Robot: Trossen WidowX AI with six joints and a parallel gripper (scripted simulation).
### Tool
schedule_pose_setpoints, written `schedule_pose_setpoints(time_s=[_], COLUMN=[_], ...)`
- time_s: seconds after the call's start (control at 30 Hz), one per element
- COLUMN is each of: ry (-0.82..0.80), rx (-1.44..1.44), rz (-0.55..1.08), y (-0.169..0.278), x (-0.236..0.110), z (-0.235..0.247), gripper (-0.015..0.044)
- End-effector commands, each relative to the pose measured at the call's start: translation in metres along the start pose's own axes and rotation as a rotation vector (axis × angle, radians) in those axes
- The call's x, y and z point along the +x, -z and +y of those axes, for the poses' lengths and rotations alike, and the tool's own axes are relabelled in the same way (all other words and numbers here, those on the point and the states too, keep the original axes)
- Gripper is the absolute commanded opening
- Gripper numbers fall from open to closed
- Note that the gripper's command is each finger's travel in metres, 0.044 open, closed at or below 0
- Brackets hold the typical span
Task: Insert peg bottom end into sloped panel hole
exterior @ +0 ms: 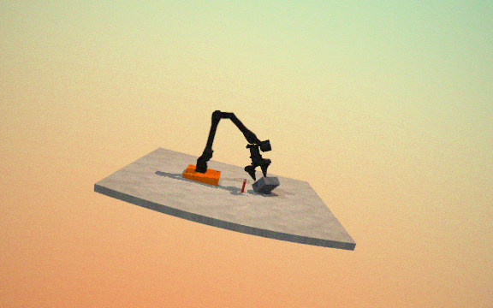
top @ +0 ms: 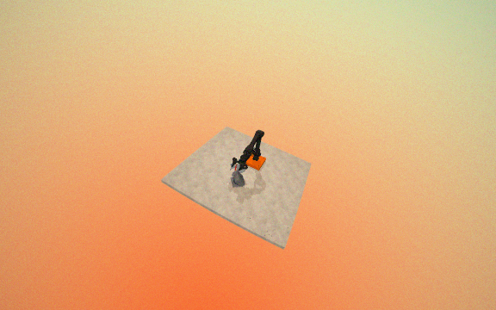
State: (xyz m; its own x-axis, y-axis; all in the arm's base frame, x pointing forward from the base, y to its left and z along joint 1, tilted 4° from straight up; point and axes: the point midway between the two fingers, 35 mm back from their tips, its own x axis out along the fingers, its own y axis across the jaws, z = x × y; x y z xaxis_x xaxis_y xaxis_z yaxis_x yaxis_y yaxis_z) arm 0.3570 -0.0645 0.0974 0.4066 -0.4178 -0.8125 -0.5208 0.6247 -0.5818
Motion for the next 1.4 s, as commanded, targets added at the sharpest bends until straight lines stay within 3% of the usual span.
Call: schedule_pose_setpoints(time_s=[0.0,0.7,1.37], ry=[-0.099,-0.537,-0.550], rx=[-0.008,0.021,0.024], rz=[0.059,0.085,0.083], y=[0.022,0.077,0.080], x=[0.012,-0.021,-0.003], z=[0.005,0.005,0.016], gripper=[0.0440,0.0440,0.0440])
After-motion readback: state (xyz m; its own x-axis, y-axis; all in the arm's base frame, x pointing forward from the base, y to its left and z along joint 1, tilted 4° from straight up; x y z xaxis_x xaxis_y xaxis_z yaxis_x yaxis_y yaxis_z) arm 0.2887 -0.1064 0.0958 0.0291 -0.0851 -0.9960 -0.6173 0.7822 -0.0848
